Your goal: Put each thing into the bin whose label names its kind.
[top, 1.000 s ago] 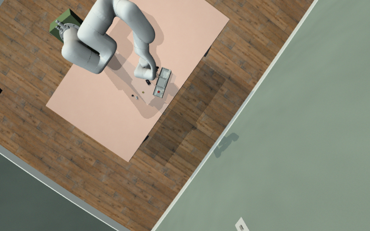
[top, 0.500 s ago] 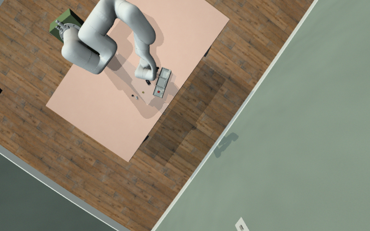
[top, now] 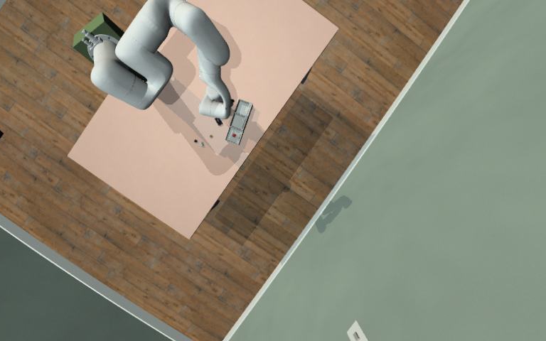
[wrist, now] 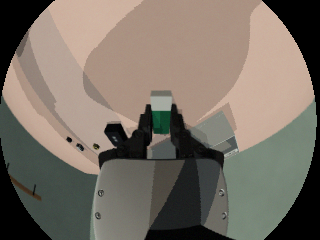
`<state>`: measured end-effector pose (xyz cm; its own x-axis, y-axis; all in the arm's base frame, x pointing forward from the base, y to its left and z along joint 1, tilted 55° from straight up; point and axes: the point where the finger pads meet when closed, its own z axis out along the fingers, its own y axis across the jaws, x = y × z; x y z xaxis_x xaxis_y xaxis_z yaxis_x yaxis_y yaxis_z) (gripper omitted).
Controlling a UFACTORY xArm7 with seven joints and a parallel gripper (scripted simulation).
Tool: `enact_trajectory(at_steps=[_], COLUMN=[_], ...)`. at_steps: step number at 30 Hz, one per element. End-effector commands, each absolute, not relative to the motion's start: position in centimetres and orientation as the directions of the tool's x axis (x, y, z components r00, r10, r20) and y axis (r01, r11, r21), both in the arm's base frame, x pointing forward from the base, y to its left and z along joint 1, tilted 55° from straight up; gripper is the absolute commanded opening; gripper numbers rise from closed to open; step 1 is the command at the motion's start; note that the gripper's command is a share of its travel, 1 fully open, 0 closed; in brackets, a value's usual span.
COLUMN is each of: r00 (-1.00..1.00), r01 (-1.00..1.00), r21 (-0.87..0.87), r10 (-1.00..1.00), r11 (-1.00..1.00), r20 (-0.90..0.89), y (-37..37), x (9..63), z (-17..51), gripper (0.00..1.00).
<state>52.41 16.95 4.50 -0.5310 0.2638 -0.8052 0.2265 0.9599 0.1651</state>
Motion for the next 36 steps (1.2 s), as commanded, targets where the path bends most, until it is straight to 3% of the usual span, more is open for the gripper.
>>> enact_trajectory(at_steps=[1, 25, 36], r00=[-0.53, -0.53, -0.531], r01=[0.225, 0.225, 0.225], r21=[0.166, 0.166, 0.166], r10=[0.264, 0.264, 0.264], r11=[0.96, 0.96, 0.96], r20=[-0.806, -0.806, -0.805], y=[17.0, 17.0, 17.4], x=[52.4, 52.1, 49.1], z=[4.6, 4.8, 6.8], gripper=[0.0, 0.0, 0.0])
